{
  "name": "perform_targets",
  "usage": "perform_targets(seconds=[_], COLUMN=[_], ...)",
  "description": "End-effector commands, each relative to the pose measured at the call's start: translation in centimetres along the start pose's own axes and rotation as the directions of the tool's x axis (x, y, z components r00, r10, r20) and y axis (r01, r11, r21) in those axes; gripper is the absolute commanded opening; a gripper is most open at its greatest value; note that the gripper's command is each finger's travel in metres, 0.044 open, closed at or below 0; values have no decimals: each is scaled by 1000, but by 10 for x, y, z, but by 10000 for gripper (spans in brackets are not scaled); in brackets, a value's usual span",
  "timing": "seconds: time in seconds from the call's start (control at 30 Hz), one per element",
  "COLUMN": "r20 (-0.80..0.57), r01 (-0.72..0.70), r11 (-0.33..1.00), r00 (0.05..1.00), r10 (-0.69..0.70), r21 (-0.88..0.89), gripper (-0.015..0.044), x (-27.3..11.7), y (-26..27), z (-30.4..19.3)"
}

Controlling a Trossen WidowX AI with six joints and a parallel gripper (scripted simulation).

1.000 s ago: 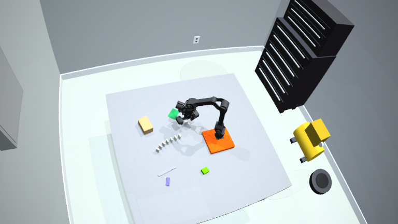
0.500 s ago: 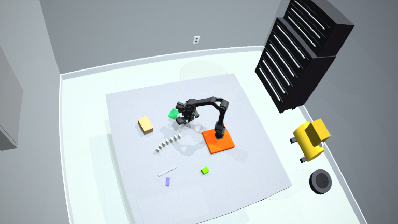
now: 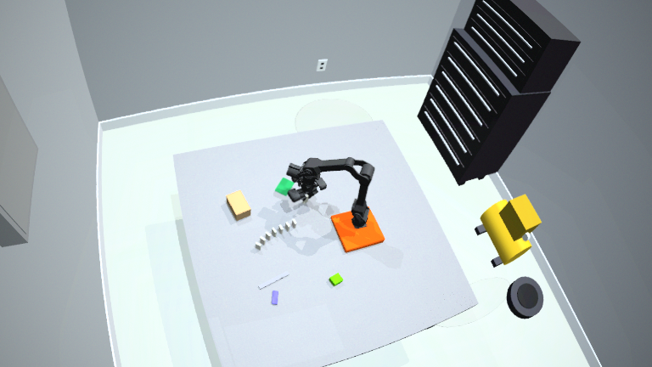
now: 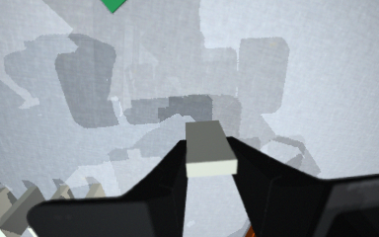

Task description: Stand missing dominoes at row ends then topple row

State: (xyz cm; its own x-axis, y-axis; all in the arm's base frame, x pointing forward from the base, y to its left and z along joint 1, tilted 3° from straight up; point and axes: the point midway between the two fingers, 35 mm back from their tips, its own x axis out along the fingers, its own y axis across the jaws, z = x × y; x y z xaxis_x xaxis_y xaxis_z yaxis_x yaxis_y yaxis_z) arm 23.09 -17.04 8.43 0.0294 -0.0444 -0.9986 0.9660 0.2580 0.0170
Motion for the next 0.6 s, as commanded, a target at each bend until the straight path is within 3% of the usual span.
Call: perform_targets(seconds=[0.0,0.13,0.3,0.43,0.57], r20=[29,27,27,24,21], r01=[-21,-23,-22,-11,4], r11=[1000,1000,1000,900,558], r00=[999,999,999,999,999], r10=[21,22,23,24,25], r21=[3,2,-19,-436,-830], gripper=[107,107,107,107,107], x=[-49,-102,-110,-110,-110], y=[4,-1,-2,23,49], z=[5,-2,-5,-26,-54])
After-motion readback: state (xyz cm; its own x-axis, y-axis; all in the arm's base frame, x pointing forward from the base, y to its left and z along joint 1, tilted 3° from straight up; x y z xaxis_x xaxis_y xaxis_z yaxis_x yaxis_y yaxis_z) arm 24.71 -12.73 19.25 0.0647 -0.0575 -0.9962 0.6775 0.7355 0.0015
